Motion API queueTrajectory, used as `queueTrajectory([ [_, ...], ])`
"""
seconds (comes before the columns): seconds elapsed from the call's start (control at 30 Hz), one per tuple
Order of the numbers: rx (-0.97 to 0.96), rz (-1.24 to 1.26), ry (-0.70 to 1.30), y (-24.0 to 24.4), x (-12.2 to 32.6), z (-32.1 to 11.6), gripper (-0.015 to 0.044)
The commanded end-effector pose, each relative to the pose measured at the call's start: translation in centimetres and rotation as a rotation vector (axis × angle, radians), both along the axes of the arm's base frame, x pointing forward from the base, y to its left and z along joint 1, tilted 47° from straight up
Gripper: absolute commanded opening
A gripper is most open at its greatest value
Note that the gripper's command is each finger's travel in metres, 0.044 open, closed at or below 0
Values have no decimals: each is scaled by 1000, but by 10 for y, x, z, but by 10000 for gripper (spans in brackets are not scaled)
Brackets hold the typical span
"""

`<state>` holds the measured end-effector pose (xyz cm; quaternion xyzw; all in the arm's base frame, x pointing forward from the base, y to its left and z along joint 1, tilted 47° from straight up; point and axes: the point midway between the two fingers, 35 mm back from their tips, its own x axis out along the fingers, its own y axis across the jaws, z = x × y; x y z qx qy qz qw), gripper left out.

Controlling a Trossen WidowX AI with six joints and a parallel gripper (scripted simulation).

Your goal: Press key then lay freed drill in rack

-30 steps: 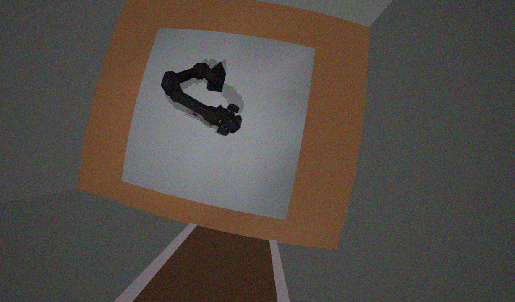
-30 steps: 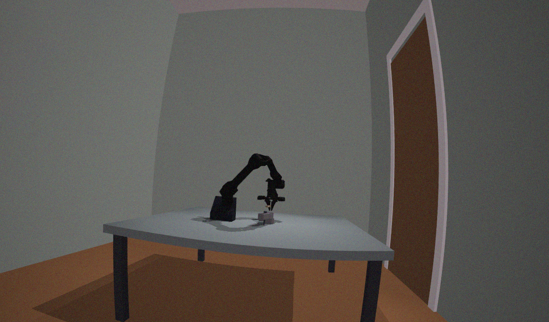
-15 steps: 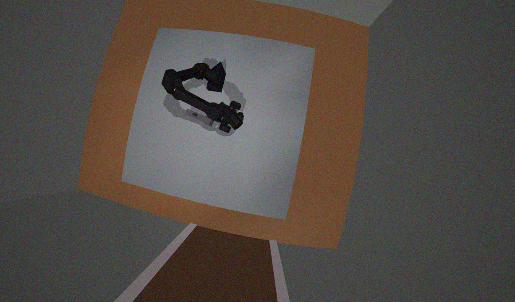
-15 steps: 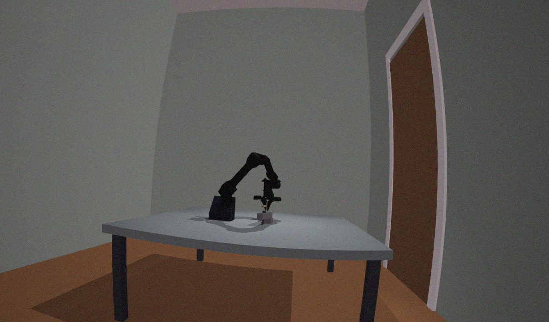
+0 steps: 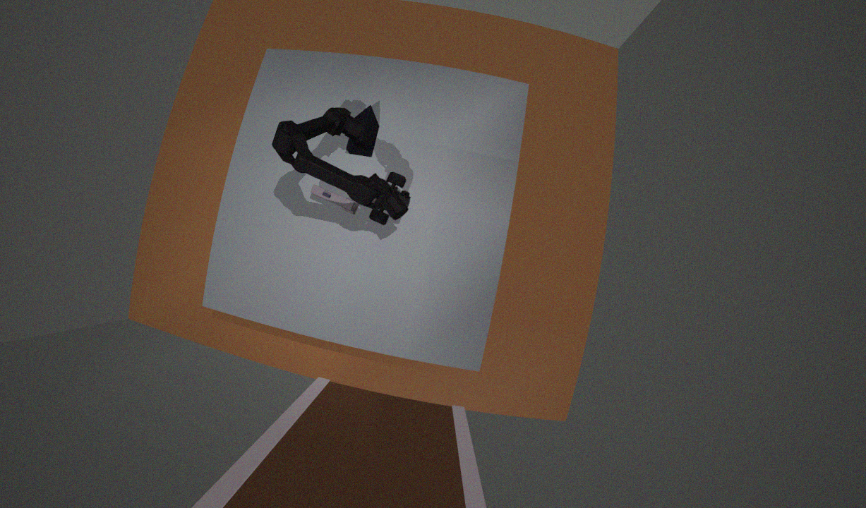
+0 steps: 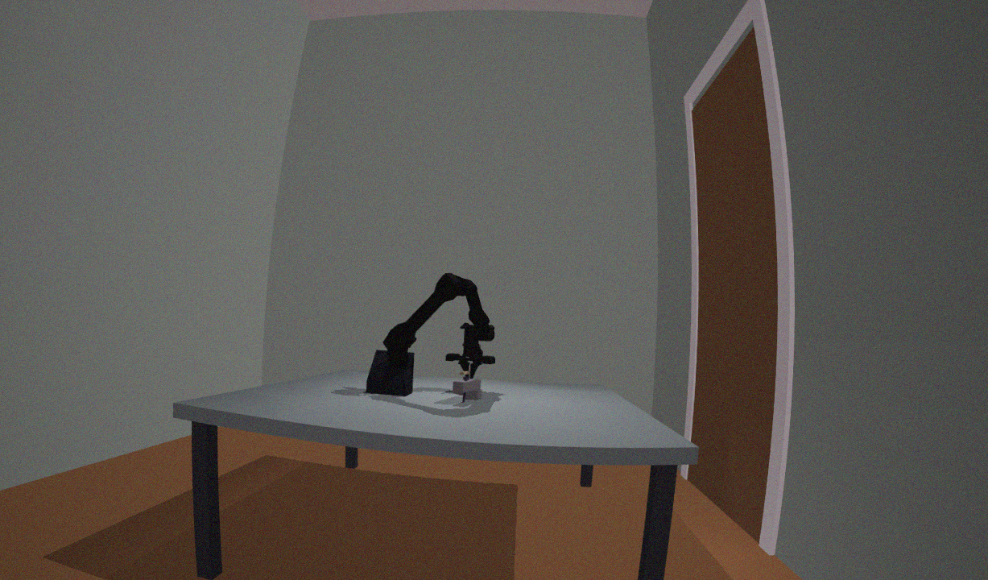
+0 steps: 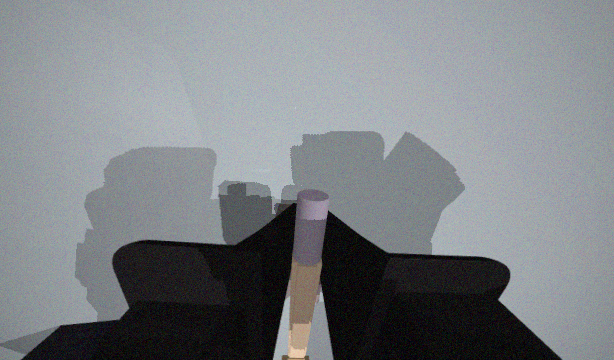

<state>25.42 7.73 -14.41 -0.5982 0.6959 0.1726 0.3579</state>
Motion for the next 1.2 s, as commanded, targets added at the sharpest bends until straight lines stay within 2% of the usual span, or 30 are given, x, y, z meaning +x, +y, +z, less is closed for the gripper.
queueTrajectory([
  [0.0, -10, 5, 9, -7, -3, -4, 0],
  [1.17, -12, 5, 9, -32, -6, -26, 0],
])
